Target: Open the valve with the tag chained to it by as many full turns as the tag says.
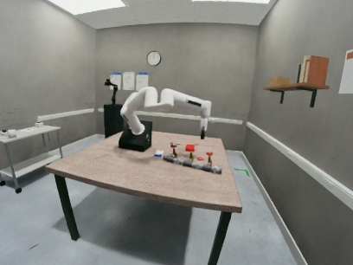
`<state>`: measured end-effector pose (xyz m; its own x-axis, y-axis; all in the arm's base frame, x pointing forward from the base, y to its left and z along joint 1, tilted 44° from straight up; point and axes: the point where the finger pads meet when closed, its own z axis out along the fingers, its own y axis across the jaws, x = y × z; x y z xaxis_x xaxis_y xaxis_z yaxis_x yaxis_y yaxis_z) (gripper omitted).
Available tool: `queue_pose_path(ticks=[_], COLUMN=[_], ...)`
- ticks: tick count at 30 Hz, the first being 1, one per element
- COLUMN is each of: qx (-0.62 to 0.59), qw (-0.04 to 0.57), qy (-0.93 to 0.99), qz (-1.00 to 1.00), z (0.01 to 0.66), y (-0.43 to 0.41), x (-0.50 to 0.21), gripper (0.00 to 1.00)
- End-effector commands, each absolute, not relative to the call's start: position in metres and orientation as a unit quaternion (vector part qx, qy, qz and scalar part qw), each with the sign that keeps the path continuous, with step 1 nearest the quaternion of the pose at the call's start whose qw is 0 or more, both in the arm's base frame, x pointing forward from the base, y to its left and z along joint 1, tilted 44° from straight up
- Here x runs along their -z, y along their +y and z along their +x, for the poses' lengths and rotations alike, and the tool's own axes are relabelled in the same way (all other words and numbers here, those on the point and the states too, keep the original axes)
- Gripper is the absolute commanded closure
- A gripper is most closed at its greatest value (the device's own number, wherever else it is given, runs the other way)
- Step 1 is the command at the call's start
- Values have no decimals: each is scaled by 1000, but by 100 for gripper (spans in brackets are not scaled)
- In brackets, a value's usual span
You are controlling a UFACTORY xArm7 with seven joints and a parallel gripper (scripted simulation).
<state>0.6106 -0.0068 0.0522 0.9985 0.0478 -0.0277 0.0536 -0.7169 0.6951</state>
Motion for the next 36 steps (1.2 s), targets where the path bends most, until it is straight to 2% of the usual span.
queue_pose_path(ticks=[1,20,36], qx=[-37,-187,-303], qw=[368,315,246], qy=[-45,-387,-565], qz=[928,846,727], z=[604,541,533], y=[-14,-82,-92], x=[-58,-85,-88], gripper=[0,0,0])
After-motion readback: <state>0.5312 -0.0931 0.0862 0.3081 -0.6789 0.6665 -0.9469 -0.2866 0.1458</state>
